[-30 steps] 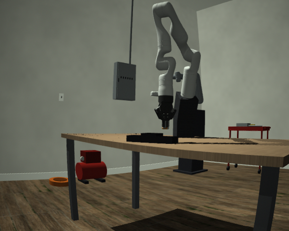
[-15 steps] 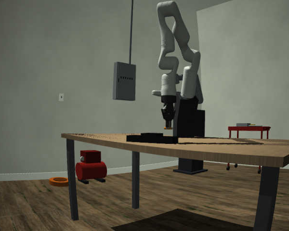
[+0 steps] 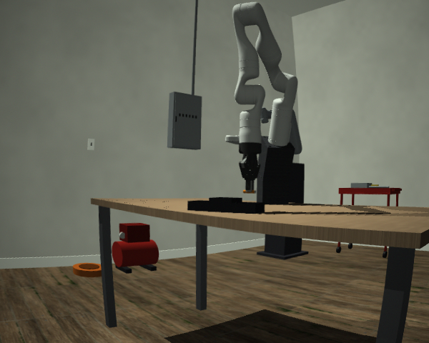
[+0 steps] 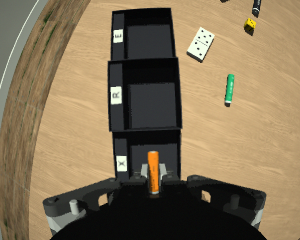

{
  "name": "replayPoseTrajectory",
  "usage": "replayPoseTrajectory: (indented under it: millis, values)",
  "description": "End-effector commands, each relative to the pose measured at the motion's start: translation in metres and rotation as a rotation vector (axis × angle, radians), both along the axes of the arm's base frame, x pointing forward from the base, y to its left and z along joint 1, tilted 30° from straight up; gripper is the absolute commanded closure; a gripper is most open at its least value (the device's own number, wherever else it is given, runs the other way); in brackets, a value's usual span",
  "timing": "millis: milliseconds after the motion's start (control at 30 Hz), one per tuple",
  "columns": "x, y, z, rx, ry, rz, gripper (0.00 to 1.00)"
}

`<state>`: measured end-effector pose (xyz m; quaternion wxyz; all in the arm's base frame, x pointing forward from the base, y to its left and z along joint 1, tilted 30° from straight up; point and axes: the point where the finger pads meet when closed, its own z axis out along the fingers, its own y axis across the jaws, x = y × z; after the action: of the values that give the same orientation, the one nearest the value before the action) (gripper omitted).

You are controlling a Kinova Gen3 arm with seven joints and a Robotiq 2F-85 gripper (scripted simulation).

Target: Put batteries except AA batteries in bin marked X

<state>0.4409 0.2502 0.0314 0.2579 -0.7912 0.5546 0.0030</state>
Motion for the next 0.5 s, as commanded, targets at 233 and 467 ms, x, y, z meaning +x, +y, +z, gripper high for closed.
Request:
replayPoseTrajectory:
  millis: [233, 467]
  values:
    - [0.007, 0.009, -0.014, 0.003, -0.006, 0.000, 0.95]
    - [0.011, 0.014, -0.026, 0.004, -0.005, -0.003, 0.95]
